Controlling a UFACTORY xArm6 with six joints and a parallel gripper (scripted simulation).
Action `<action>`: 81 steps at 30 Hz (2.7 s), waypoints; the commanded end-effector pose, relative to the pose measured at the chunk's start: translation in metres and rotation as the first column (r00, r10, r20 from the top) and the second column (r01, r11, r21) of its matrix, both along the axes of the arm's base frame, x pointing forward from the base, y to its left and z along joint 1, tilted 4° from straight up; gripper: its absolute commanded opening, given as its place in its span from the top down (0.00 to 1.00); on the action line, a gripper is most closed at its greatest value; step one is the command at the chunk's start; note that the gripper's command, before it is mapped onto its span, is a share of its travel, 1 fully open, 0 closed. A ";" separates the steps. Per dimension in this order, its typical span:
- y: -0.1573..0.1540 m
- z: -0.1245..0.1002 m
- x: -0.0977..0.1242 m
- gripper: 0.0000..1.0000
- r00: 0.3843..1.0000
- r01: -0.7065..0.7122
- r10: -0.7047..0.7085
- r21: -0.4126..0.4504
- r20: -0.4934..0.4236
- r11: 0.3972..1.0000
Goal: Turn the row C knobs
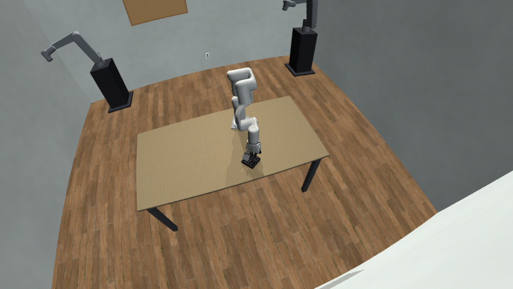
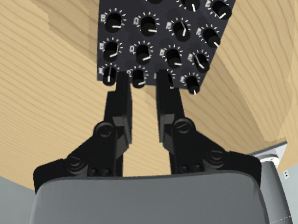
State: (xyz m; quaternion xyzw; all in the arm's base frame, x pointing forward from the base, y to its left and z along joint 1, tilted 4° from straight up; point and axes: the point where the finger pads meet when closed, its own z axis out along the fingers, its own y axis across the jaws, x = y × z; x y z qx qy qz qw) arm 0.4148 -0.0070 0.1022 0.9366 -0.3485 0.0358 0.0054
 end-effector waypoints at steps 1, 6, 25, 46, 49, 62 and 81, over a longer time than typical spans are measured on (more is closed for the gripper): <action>0.002 0.003 0.000 0.81 0.988 -0.156 0.156 -0.001 -0.001 0.988; 0.003 0.004 -0.001 0.81 0.975 -0.220 0.220 -0.005 -0.004 0.975; 0.009 0.008 -0.005 0.81 0.785 -0.620 0.619 -0.027 -0.027 0.784; 0.014 0.013 -0.009 0.81 0.442 -0.897 0.895 -0.037 -0.057 0.441; 0.015 0.013 -0.010 0.81 0.382 -0.924 0.922 -0.037 -0.062 0.380; 0.018 0.016 -0.013 0.81 0.118 -0.993 0.990 -0.035 -0.082 0.115; 0.020 0.017 -0.014 0.81 -0.057 -0.998 0.994 -0.030 -0.094 -0.060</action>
